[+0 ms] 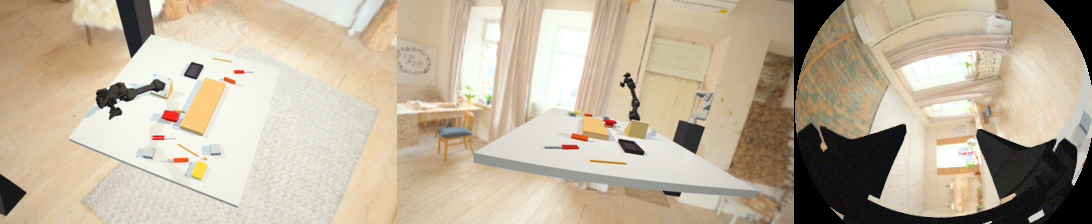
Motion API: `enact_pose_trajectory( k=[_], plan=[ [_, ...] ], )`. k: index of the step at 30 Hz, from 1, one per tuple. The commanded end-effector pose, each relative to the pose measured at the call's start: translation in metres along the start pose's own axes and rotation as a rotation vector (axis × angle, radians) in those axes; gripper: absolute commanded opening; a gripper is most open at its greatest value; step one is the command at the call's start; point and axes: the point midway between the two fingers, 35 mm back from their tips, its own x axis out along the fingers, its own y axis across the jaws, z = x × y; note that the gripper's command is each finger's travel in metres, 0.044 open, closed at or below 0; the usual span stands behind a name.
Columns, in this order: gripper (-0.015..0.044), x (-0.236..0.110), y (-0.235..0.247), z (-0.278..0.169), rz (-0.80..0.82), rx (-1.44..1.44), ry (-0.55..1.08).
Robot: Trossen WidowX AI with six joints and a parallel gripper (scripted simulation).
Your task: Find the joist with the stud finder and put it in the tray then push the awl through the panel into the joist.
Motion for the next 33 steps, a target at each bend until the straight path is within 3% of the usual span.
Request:
enact_pose_trajectory(
  k=[1,8,15,24,33],
  plan=[
    [0.0426,0.0,0.001,-0.002,0.002,0.002,0.006],
    [0.044,-0.021,0.004,-0.1,0.017,0.084,0.246],
    [0.044,-0.056,-0.036,-0.197,-0.128,0.144,0.484],
    [0.044,-0.12,-0.142,-0.282,-0.521,0.204,0.645],
    [0.044,-0.201,-0.274,-0.298,-1.032,0.236,0.526]
  ],
)
